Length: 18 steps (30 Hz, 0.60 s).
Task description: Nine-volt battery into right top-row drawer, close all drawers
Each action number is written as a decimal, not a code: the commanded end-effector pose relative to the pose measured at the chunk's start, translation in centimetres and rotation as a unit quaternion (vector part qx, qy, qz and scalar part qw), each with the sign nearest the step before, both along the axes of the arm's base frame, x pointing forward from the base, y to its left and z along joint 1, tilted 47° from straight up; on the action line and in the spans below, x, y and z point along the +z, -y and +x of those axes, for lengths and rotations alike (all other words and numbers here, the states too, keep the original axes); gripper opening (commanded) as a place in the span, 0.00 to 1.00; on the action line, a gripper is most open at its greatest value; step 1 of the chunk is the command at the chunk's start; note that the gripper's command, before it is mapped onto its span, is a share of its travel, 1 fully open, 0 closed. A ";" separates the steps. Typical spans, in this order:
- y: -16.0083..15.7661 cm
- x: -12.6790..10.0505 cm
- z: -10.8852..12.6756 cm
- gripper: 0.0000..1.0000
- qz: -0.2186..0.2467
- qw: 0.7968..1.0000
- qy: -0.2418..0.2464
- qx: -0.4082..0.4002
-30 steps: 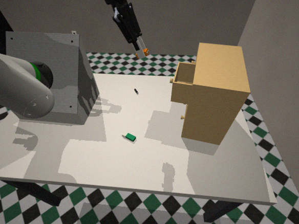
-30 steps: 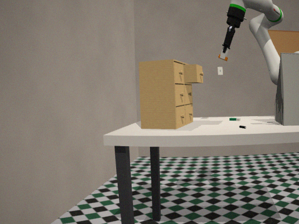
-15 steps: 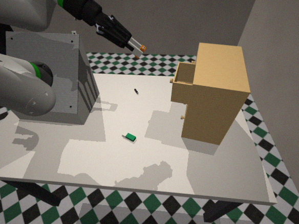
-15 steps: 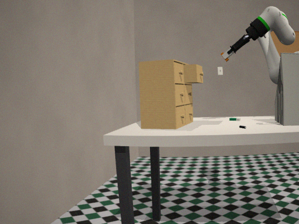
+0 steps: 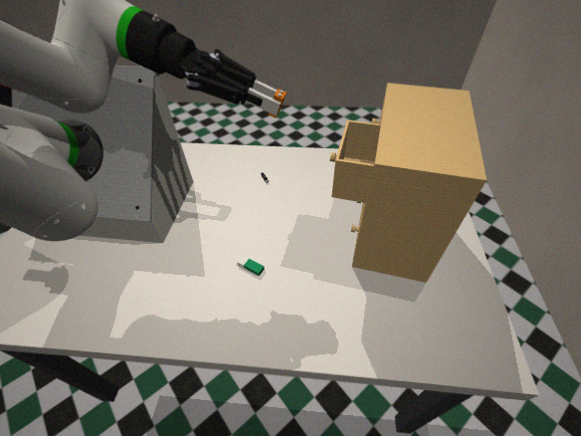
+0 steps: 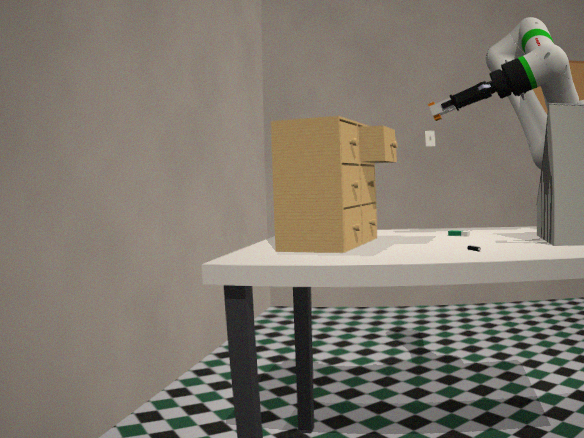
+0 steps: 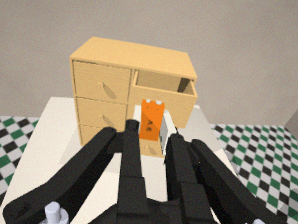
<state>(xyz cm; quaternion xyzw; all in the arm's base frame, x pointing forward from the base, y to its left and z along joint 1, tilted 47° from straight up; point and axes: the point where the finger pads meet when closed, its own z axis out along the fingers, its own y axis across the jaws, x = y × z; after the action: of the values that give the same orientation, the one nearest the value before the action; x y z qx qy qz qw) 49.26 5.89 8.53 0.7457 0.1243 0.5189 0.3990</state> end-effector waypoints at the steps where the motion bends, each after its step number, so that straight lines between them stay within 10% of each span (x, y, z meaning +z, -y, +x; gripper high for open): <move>1: 0.1 0.1 0.3 0.14 -0.001 1.000 0.003 0.002; 18: 0.7 0.3 2.5 0.14 -0.001 1.000 0.003 0.002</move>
<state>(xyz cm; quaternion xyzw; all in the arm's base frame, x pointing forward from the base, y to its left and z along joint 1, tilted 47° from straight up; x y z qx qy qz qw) 51.32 5.30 8.78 0.7433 0.1250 0.5217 0.3996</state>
